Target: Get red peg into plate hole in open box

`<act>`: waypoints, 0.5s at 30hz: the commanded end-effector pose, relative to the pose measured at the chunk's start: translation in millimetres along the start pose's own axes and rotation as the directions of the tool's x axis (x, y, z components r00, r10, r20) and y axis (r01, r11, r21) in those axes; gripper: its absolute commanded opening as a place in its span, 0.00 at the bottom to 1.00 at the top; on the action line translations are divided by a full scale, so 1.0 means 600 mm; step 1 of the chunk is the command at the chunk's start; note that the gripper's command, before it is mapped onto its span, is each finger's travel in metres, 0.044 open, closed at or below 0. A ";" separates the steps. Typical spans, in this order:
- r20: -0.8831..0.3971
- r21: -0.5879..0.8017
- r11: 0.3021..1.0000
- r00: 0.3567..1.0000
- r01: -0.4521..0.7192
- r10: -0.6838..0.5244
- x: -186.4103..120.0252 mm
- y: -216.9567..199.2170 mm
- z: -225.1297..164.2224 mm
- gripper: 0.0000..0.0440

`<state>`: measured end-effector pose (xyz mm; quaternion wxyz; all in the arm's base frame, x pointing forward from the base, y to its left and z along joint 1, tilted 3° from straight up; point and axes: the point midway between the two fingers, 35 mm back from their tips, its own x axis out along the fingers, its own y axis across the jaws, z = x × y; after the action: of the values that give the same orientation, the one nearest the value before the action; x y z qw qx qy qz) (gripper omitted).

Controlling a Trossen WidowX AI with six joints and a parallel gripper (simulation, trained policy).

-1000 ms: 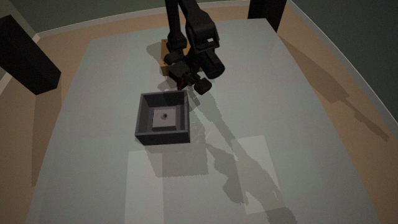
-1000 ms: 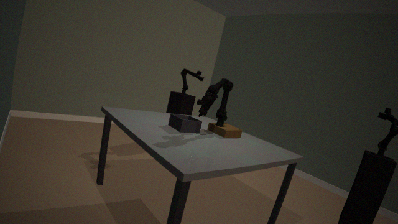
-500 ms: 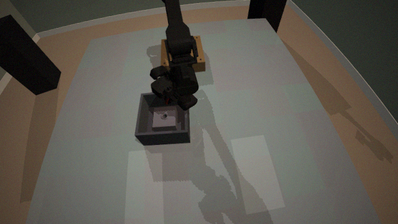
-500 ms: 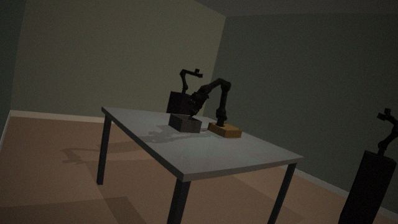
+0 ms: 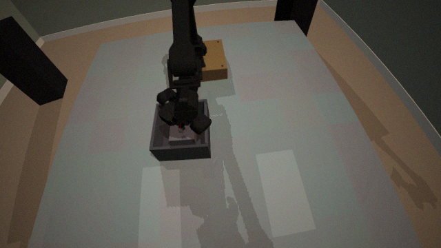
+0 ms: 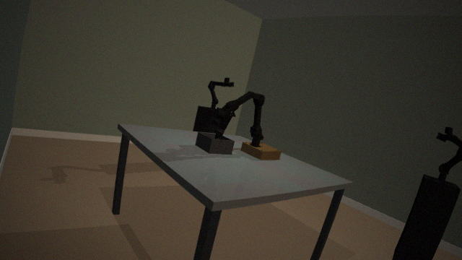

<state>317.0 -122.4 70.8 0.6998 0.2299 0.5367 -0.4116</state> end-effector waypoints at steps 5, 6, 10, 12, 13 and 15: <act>-0.082 -0.087 0.996 0.996 -0.023 0.016 0.044 0.001 -0.015 0.29; -0.088 -0.091 0.995 0.996 -0.026 0.018 0.048 0.001 -0.015 0.34; -0.094 -0.122 0.992 0.995 -0.039 0.027 0.051 0.001 -0.004 0.39; -0.095 -0.127 0.991 0.995 -0.050 0.038 0.050 0.006 0.005 0.48; -0.097 -0.129 0.990 0.994 -0.054 0.041 0.051 0.007 0.010 0.54; -0.100 -0.130 0.989 0.994 -0.067 0.054 0.049 0.013 0.020 0.66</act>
<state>325.5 -133.6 51.5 0.7036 0.2183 0.5767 -0.3532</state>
